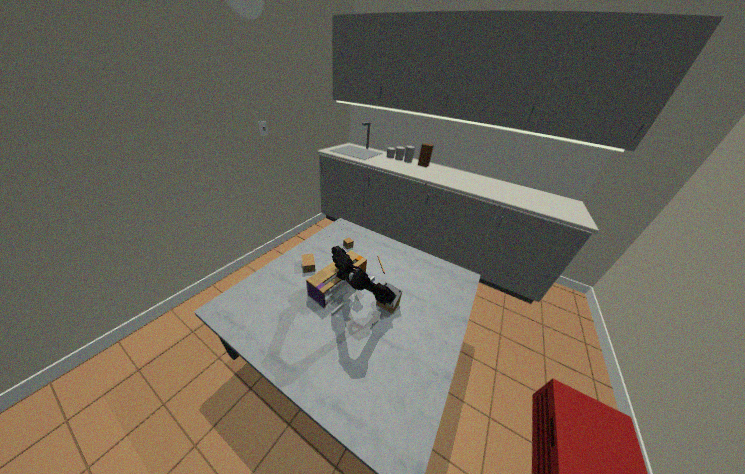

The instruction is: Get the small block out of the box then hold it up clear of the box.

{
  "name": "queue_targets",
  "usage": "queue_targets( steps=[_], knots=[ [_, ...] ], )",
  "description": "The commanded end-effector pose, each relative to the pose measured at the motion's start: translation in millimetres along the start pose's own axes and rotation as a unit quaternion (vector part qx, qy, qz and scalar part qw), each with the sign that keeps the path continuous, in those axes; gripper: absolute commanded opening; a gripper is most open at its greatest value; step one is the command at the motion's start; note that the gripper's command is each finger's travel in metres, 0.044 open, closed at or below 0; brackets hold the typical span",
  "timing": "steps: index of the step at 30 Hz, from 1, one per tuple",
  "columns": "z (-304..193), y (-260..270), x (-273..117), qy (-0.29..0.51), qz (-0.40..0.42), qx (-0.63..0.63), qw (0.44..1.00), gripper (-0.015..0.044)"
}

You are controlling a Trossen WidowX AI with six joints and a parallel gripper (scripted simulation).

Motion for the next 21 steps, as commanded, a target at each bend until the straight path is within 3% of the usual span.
queue_targets(
  steps=[1, 21],
  knots=[
    [-10, 3, 4, 0.002, 0.001, 0.001, 1.000, 0.0400],
    [-36, 7, 13, 0.002, 0.001, 0.001, 1.000, 0.0400]
  ],
)
Point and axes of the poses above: the point midway between the two fingers, 35 mm back from their tips, its own x axis out along the fingers, its own y axis across the jaws, z = x × y, the point moved 1 cm from there along -x, back along the fingers, and after that the axes turned 10 degrees about -x, right-handed, at the moved point
